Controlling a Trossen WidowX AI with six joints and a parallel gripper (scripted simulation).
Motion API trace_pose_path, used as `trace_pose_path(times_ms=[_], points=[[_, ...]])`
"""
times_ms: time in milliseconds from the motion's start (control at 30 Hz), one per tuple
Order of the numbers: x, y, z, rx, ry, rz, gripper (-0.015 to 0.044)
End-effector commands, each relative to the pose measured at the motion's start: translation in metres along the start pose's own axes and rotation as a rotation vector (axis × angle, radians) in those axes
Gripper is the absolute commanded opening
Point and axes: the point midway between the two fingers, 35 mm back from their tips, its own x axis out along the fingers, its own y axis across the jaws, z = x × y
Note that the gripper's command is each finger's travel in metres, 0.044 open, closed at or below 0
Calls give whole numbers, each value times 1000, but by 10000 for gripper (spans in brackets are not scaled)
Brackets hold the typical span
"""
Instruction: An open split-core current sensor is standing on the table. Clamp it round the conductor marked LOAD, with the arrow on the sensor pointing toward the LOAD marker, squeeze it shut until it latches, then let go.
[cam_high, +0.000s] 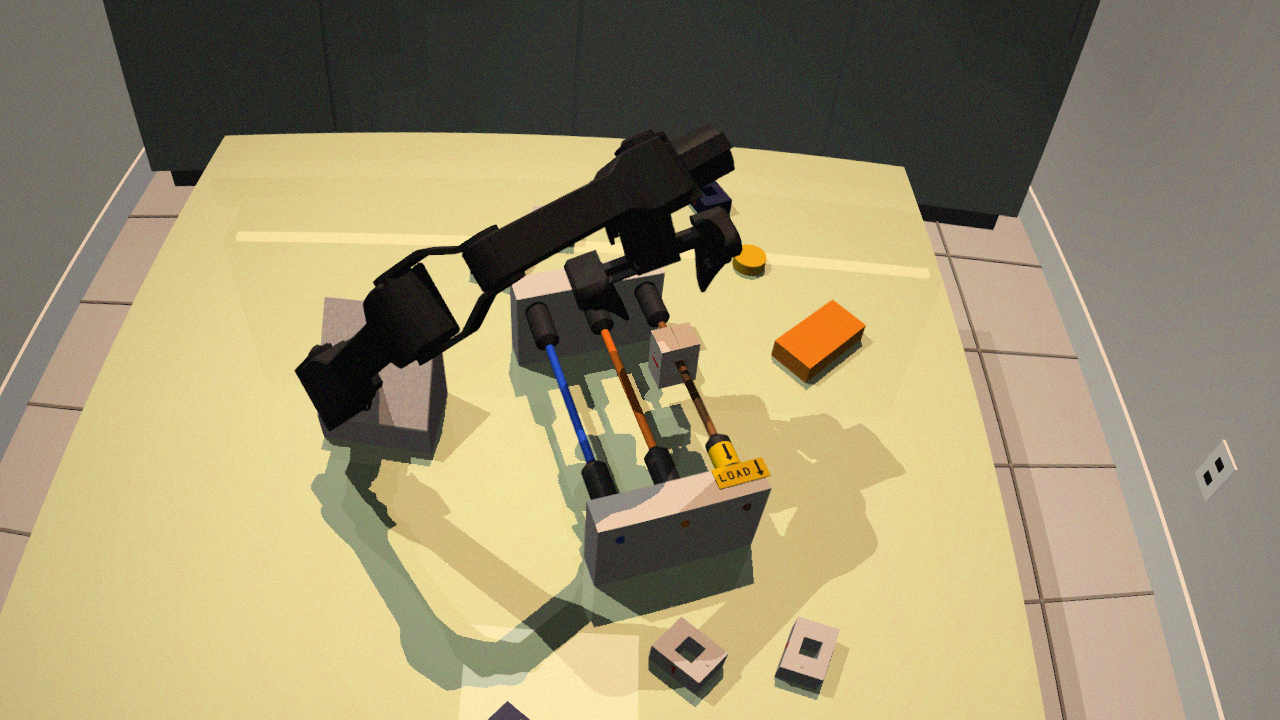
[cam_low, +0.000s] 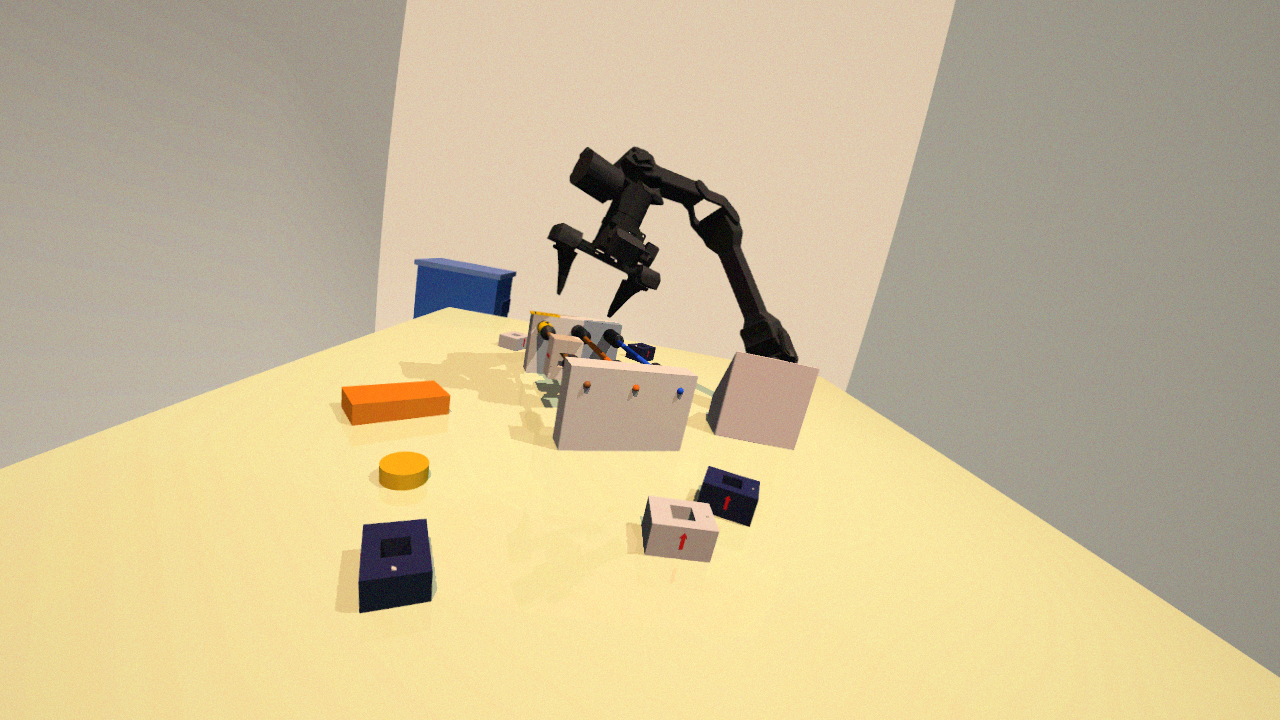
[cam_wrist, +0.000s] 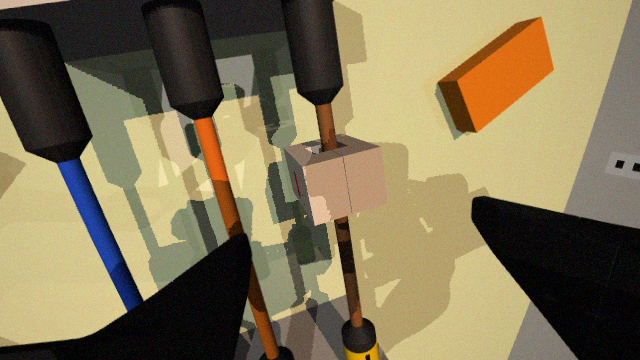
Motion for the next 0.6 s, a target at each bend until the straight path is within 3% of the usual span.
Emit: trace_pose_path(times_ms=[0, 267, 567], points=[[8, 10, -27, 122, -162, 40, 440], [-14, 38, -125, 544, -734, -81, 440], [-17, 41, -134, 575, -774, -106, 440]])
